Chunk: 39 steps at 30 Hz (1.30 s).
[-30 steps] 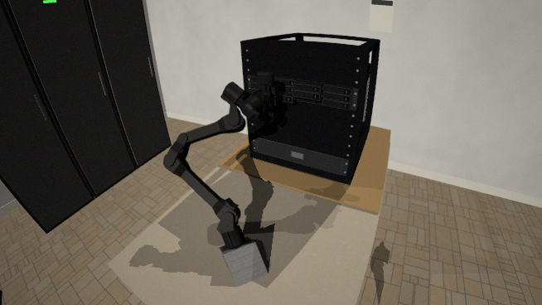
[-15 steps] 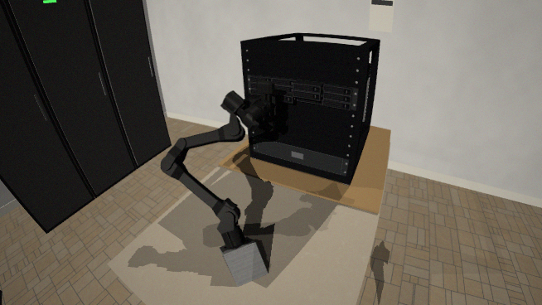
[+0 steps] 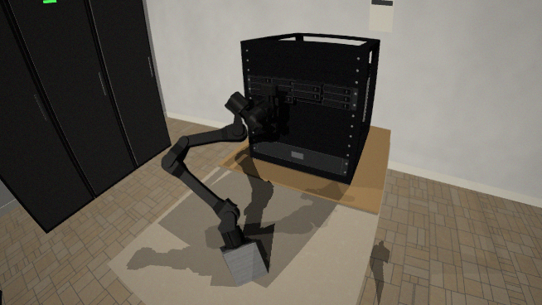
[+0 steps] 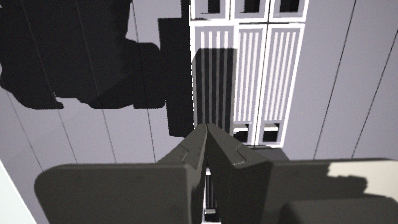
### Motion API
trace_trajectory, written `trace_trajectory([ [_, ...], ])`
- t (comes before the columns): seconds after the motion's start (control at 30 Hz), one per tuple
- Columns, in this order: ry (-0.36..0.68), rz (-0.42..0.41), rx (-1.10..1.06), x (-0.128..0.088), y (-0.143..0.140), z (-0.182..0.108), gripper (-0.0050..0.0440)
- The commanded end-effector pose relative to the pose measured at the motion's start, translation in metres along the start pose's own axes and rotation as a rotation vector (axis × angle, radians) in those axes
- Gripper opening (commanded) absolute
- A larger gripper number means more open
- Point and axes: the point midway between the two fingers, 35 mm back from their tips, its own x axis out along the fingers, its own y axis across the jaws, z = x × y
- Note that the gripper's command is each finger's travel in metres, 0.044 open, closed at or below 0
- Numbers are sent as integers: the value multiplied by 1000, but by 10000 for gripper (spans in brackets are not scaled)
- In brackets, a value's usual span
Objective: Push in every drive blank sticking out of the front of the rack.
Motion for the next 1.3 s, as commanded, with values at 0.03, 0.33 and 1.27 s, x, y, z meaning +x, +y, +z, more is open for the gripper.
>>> trace_trajectory([
  [0.03,-10,-13,-18,2,-7,6,-50],
  [0.33,-10,-13,-18,3,-7,7,-50],
  [1.27,-10,-13,-18,15,-12,12,-50],
])
